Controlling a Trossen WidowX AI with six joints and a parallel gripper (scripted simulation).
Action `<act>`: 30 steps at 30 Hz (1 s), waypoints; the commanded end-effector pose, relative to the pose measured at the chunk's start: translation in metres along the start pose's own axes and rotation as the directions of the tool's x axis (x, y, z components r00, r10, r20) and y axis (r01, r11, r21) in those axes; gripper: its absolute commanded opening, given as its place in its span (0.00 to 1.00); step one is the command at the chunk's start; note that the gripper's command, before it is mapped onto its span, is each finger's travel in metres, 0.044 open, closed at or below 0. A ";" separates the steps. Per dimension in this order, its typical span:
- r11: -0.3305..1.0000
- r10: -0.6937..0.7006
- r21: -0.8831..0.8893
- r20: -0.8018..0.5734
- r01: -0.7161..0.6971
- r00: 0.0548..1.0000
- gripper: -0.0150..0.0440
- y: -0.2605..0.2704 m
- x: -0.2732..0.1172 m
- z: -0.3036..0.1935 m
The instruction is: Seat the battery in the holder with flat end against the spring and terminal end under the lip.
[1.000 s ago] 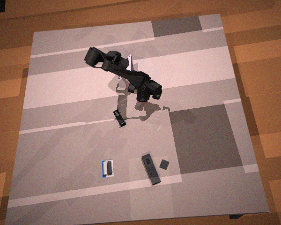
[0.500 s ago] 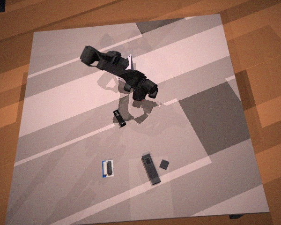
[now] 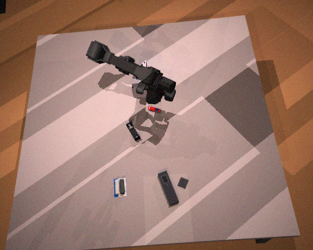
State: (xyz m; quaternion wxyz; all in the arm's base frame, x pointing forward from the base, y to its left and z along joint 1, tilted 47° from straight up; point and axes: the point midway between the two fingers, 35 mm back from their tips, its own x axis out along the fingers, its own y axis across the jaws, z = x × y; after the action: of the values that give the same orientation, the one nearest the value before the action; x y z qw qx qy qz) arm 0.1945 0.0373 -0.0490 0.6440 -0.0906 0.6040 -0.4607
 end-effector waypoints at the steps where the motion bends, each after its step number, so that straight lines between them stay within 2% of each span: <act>1: 1.000 -0.013 0.003 -0.013 0.013 1.000 0.25 -0.003 -0.004 -0.002; 8: 1.000 -0.011 -0.003 -0.006 0.011 1.000 0.25 -0.002 -0.001 -0.001; 10: 0.998 -0.010 0.067 -0.006 0.011 1.000 0.34 -0.003 0.001 -0.001; 13: 0.934 -0.005 0.357 -0.003 0.006 1.000 0.48 -0.005 0.014 0.000; 17: 0.702 0.001 0.712 0.003 -0.003 1.000 0.63 -0.008 0.031 0.001; 20: 0.449 0.007 0.893 0.007 -0.009 1.000 0.63 -0.013 0.045 0.002; 25: 0.034 -0.015 0.999 -0.009 0.010 1.000 0.63 -0.025 0.065 -0.003; 27: -0.016 -0.018 1.000 -0.011 0.011 1.000 0.63 -0.027 0.067 -0.004; 30: -0.016 -0.018 1.000 -0.011 0.011 1.000 0.63 -0.027 0.067 -0.004</act>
State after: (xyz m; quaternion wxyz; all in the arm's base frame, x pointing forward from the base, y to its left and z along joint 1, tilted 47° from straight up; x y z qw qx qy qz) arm 0.1771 -0.0082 -0.0739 0.5681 0.3071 0.2175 -0.7319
